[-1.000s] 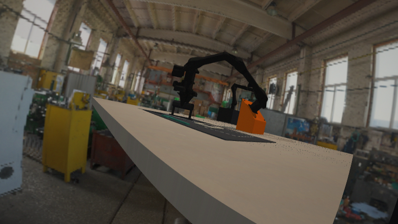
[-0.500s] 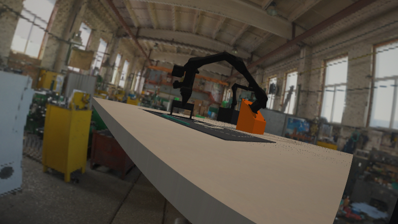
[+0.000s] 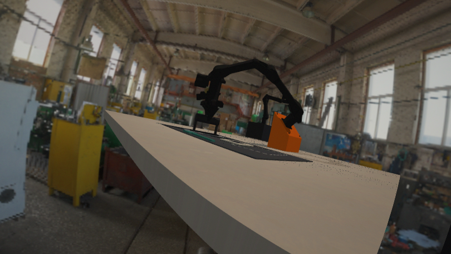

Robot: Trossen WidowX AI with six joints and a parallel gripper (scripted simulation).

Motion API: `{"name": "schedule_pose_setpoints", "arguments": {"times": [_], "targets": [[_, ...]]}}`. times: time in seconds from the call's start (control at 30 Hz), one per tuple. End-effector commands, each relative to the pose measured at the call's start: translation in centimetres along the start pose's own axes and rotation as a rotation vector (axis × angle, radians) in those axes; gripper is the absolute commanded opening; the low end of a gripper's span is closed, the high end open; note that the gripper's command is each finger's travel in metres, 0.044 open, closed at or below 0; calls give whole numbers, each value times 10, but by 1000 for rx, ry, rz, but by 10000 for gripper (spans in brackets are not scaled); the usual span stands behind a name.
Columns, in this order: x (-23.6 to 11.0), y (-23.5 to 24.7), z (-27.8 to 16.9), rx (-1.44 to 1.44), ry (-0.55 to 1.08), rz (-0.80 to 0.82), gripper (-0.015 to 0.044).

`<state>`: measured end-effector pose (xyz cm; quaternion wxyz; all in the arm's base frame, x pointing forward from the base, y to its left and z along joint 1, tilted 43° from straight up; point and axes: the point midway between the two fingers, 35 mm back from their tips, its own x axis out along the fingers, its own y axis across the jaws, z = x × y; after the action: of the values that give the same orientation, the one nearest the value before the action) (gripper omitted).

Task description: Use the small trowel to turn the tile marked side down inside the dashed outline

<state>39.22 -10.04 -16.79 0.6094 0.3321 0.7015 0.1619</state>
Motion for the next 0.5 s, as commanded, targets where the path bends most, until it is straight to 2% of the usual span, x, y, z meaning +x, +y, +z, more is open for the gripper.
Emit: {"name": "schedule_pose_setpoints", "arguments": {"times": [0.0, 0.1, 0.47], "targets": [[0, 0, 1, -16, -2, 0, 209], [0, 0, 1, -16, -2, 0, 270], [0, 0, 1, -16, -2, 0, 270]]}}
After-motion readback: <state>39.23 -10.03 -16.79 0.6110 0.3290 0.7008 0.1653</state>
